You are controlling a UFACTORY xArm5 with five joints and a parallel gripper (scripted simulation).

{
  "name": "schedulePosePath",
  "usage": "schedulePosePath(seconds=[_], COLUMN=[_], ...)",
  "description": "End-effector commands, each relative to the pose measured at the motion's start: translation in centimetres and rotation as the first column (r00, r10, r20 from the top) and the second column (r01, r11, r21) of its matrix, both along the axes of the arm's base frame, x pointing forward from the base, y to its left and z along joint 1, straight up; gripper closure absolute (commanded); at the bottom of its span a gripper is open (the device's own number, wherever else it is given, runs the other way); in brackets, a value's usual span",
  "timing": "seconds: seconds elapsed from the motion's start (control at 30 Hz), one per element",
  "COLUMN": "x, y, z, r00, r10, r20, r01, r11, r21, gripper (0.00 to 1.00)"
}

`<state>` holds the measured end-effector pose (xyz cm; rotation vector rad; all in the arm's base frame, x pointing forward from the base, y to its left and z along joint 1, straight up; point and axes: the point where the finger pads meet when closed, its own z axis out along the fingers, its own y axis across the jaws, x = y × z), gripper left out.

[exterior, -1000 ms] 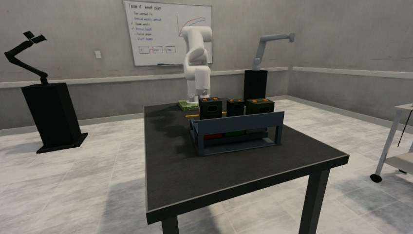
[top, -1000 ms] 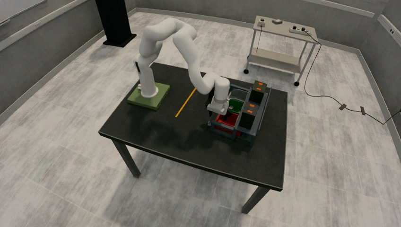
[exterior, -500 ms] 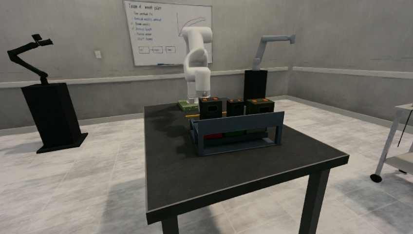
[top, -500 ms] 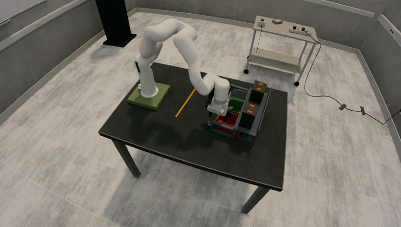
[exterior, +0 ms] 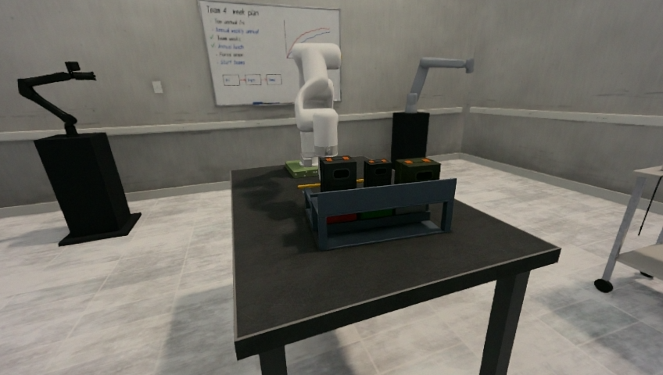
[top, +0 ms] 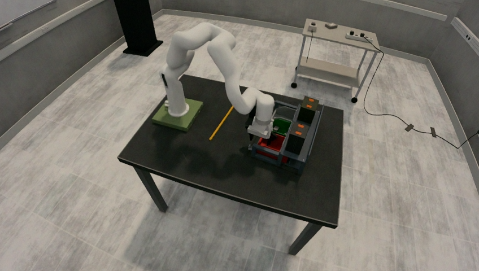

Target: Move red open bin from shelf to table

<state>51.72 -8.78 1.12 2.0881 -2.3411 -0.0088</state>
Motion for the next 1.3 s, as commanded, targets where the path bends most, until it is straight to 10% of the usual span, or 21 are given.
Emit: schedulePosePath(seconds=[0.0,0.23,0.27,1.27], x=[0.16,0.16,0.16,0.15], y=[-0.03,-0.03,-0.03,-0.03], z=[0.17,0.17,0.17,0.17], r00=[1.0,1.0,1.0,1.0], r10=[0.0,0.0,0.0,0.0], r20=[0.004,0.004,0.004,0.004], r01=[0.0,0.0,0.0,0.0], r11=[1.0,1.0,1.0,1.0], r21=[-0.001,-0.001,-0.001,-0.001], gripper=[0.0,0.0,1.0,1.0])
